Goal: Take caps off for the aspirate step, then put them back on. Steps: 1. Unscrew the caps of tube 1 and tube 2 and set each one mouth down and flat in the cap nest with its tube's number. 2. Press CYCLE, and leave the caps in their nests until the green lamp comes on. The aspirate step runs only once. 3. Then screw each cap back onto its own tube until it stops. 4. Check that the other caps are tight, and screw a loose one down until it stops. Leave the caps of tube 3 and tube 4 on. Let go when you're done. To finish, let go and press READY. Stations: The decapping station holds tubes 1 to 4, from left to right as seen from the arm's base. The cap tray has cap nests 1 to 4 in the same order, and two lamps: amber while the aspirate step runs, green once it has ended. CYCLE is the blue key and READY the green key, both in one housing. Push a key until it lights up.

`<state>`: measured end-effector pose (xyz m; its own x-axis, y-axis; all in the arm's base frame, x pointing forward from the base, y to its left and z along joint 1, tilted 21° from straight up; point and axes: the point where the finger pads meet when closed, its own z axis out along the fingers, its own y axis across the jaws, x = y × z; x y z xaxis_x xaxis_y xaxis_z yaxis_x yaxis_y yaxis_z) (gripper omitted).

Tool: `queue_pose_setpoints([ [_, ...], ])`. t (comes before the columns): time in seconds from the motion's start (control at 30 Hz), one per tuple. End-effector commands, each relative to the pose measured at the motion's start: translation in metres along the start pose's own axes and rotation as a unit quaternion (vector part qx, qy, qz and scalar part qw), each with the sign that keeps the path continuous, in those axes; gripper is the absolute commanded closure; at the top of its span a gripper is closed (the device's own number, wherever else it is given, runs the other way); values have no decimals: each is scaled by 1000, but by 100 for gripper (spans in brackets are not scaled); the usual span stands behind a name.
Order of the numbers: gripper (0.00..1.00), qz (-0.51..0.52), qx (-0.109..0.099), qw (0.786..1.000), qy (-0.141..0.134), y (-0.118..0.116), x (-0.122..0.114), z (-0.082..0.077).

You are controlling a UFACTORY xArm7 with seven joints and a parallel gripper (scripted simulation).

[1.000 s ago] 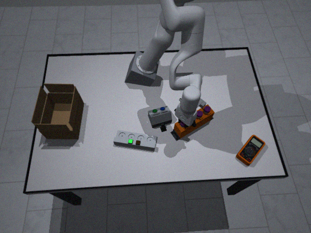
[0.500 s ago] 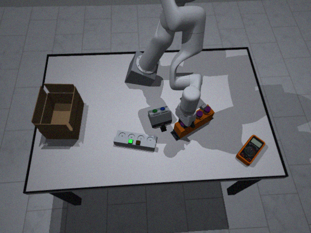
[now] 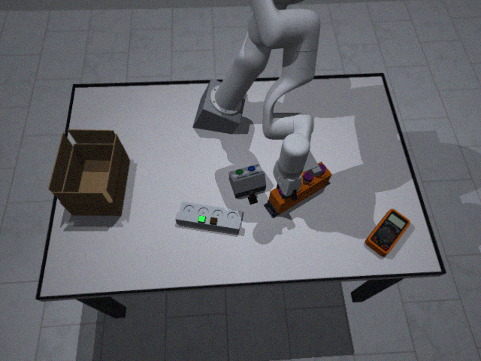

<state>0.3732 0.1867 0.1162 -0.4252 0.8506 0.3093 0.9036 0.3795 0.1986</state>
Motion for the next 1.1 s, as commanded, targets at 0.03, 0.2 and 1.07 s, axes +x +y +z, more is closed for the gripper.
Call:
queue_pose_setpoints([
  [0.03, 100, 38, -2, 999, -3, 1, 0, -1],
  [0.2, 54, 38, -2, 999, -3, 1, 0, -1],
  [1.07, 54, -385, 0, 923, -5, 1, 0, -3],
])
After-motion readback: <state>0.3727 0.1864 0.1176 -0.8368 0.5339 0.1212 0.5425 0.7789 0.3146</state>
